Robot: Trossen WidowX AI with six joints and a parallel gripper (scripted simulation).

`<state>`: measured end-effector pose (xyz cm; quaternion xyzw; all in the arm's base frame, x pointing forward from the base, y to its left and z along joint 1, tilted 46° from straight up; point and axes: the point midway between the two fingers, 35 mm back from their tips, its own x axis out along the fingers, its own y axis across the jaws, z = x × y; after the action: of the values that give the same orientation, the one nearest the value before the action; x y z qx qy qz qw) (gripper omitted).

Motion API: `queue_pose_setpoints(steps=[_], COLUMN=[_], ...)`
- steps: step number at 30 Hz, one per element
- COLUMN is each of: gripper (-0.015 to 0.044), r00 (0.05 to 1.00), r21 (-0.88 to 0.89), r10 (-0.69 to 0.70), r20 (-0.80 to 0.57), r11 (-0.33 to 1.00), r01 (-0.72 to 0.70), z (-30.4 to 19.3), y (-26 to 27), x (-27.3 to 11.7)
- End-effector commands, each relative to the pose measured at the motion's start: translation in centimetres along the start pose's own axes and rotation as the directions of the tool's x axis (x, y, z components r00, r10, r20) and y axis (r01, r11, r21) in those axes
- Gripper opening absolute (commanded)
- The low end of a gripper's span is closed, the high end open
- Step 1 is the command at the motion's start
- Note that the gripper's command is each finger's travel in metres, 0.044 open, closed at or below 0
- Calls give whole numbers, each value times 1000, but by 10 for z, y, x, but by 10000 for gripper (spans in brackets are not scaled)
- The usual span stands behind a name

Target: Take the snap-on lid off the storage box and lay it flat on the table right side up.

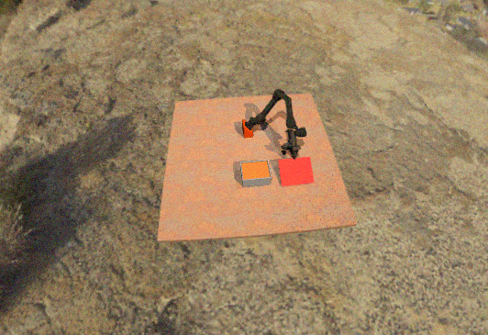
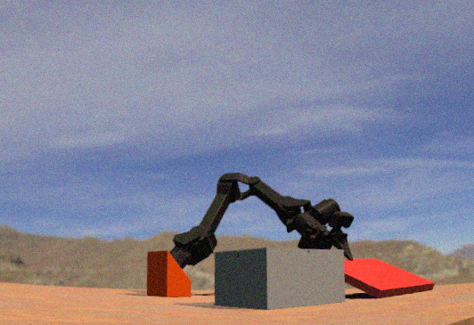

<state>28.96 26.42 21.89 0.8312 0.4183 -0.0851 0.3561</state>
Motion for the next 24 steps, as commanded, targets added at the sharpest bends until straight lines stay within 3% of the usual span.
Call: queue_pose_setpoints(steps=[1,13,24], gripper=[0,0,275], r00=[1000,1000,1000], r21=[5,5,5], r10=[-24,-24,-24], r20=[11,11,11], r11=[1000,1000,1000], r01=[24,24,24], z=[4,4,-1], y=[-10,-17,-8], x=[7,13,6])
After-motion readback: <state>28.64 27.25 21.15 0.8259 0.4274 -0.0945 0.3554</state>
